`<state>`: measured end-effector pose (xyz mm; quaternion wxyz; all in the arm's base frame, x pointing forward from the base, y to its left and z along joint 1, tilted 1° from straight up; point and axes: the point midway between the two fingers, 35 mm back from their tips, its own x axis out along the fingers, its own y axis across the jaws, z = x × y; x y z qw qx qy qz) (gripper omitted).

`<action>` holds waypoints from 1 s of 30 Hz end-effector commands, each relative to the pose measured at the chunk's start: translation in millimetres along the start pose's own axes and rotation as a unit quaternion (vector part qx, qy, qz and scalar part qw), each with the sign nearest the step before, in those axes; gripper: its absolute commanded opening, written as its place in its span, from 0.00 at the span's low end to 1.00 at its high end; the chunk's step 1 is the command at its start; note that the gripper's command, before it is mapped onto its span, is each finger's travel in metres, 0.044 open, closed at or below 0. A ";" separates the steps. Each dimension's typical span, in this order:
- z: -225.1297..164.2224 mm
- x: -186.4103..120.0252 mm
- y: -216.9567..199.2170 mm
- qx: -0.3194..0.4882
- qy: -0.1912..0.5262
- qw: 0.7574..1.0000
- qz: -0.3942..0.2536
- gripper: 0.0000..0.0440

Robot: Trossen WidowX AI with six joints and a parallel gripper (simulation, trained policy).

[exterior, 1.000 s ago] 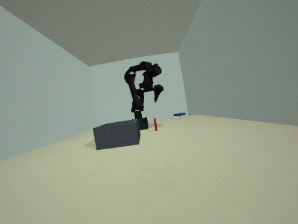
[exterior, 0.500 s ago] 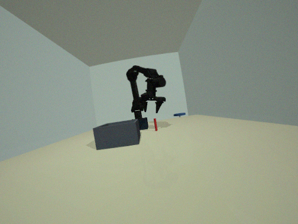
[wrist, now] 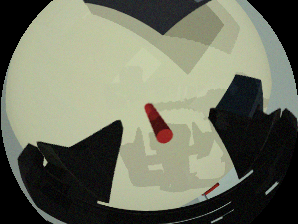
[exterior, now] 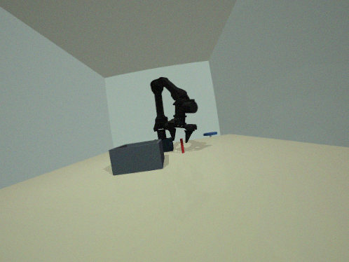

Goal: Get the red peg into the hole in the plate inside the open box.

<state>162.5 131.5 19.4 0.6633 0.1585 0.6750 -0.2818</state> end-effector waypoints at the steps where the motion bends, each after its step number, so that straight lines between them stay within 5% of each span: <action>1: -0.8 14.0 2.0 0.005 0.000 1.000 -0.001 1.00; 7: -0.1 34.6 4.7 0.006 -0.003 1.000 -0.001 0.92; 23: -6.2 62.0 -6.0 0.008 0.012 0.998 -0.057 0.03; 30: 6.2 39.2 0.0 0.006 -0.016 0.999 -0.051 0.00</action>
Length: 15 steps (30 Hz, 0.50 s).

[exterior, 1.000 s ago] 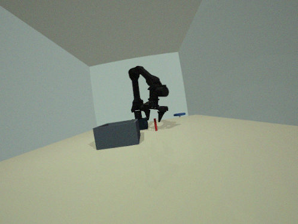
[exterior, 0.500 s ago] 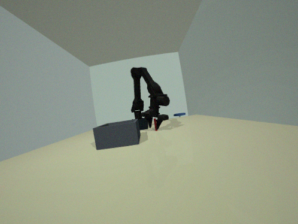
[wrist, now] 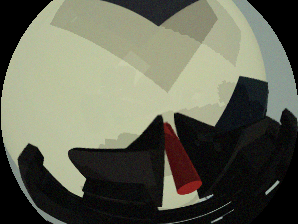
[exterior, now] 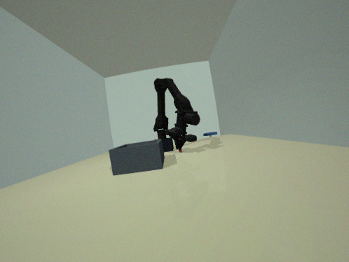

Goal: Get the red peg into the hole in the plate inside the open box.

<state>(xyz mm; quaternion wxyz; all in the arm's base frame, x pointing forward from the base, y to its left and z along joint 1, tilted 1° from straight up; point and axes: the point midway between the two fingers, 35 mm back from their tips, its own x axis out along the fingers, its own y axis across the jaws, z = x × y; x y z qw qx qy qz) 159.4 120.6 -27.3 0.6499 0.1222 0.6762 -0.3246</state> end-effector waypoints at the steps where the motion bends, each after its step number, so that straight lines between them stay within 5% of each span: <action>1: 5.5 -12.3 1.2 0.000 -0.012 1.000 0.006 0.00; 15: 31.1 -65.3 -7.4 0.010 -0.050 0.999 0.009 0.00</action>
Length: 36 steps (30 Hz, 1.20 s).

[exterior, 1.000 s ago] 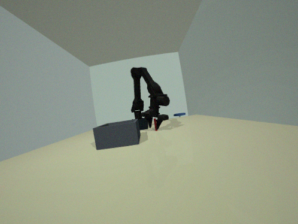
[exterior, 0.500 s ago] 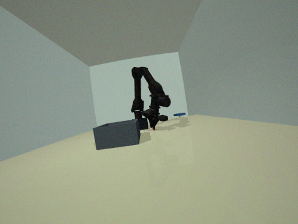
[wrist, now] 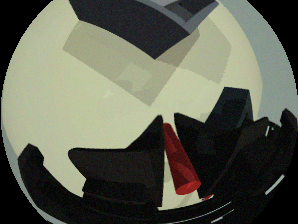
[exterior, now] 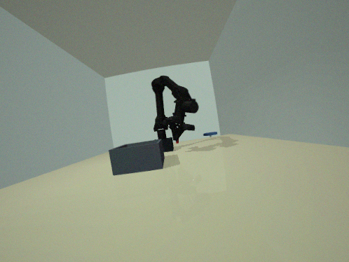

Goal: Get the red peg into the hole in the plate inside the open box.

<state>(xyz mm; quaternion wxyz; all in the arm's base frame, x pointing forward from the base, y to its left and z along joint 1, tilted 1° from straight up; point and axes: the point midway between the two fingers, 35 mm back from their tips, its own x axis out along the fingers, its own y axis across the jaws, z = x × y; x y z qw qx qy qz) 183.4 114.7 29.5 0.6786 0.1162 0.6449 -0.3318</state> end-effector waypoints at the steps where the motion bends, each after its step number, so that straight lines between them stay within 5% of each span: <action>1: 8.9 -12.5 -1.2 0.005 -0.010 1.000 0.005 0.00; 18: 74.2 -48.8 -6.6 0.094 -0.041 0.995 0.020 0.00; 36: 159.1 -35.9 -22.5 0.160 -0.047 0.986 0.028 0.00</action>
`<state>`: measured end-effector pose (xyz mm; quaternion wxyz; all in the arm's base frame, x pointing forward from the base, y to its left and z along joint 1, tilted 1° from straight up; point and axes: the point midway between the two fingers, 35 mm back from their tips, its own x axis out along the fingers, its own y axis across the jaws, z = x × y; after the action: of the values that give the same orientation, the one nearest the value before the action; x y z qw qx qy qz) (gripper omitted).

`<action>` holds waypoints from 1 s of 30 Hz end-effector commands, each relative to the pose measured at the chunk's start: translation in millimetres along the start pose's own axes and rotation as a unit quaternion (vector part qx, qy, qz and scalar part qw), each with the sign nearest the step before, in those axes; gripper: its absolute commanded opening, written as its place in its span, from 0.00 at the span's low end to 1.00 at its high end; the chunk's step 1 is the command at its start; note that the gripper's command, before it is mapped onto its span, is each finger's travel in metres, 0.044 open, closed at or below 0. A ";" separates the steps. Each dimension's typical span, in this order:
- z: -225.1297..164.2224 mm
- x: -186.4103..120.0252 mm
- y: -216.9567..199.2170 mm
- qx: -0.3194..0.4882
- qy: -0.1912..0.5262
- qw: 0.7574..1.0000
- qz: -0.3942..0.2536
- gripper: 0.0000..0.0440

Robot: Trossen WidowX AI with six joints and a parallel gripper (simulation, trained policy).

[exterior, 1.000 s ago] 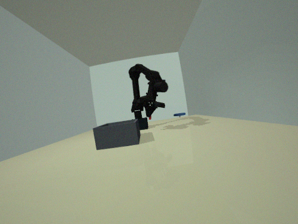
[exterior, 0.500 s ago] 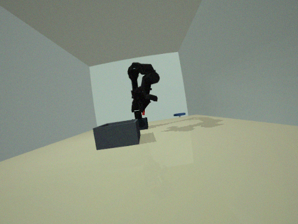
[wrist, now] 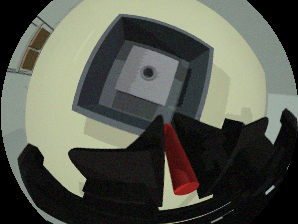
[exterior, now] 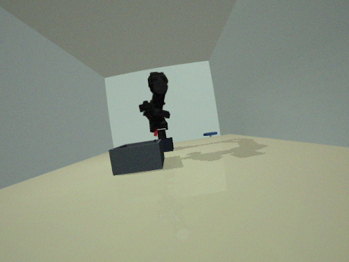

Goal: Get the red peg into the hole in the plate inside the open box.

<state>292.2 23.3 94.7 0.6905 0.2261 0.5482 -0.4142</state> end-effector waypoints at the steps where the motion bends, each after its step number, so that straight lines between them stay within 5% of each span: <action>1: 13.6 7.6 1.6 0.002 -0.001 1.000 -0.002 0.00; 20: 66.9 67.4 9.5 -0.032 0.037 0.999 0.022 0.01; 26: 66.7 88.6 11.8 -0.049 0.062 0.997 0.025 0.30; 30: 72.9 92.1 14.4 -0.067 0.068 0.995 0.033 0.33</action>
<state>345.8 -52.8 28.2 0.6755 0.2264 0.6095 -0.3479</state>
